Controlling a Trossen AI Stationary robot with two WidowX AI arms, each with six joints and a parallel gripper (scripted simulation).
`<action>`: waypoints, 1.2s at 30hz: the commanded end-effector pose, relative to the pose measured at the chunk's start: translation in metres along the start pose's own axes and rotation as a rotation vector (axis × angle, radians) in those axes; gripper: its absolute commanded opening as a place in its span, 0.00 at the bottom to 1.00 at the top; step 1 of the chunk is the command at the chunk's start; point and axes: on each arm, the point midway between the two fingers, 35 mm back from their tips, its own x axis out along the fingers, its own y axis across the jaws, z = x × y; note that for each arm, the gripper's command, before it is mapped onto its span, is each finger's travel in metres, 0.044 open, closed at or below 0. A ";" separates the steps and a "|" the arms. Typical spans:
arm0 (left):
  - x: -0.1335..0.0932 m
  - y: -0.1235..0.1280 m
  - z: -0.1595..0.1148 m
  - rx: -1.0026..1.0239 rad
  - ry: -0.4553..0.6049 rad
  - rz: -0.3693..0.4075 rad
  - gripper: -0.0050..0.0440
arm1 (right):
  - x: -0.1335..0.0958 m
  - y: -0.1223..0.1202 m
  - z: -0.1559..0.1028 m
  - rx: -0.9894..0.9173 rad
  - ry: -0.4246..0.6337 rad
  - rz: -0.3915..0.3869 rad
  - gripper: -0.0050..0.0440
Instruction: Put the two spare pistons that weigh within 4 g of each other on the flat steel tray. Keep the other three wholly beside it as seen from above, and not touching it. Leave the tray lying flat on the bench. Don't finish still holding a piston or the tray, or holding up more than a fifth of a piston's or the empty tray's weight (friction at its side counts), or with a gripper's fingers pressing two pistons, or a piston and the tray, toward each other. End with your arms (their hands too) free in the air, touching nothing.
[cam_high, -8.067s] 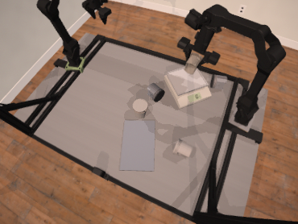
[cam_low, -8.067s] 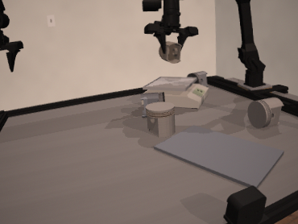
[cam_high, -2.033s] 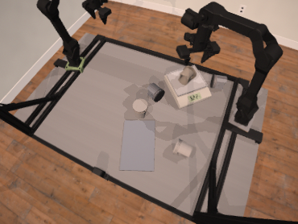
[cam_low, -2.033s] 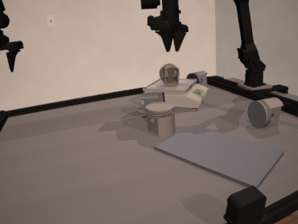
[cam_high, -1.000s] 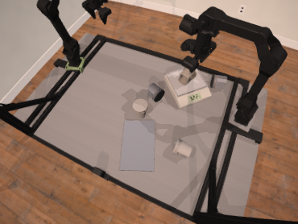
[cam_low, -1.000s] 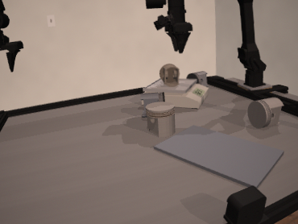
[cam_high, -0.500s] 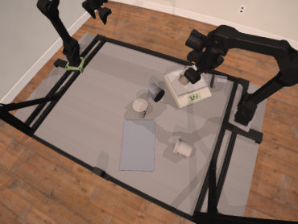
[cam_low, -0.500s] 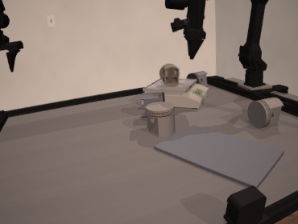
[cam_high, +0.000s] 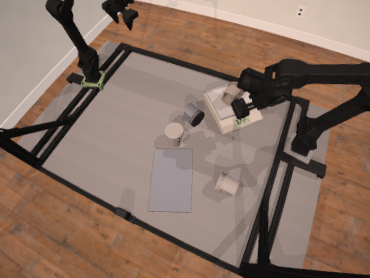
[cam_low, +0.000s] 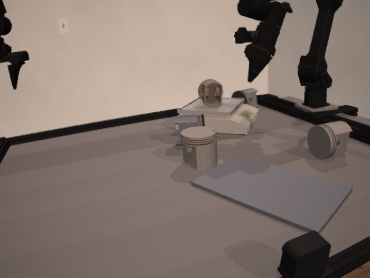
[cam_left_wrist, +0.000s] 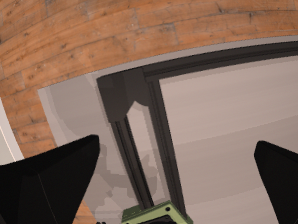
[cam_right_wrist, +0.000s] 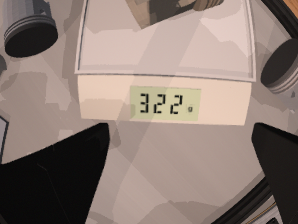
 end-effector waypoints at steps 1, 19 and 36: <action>0.000 0.000 0.000 0.002 0.001 -0.003 1.00 | 0.003 -0.002 -0.006 0.049 -0.038 -0.011 0.87; 0.000 0.000 0.000 0.002 0.001 -0.003 1.00 | 0.006 -0.003 -0.007 0.041 -0.028 -0.016 0.87; 0.000 0.000 0.000 0.002 0.001 -0.003 1.00 | 0.005 -0.001 -0.005 0.035 -0.020 -0.010 0.87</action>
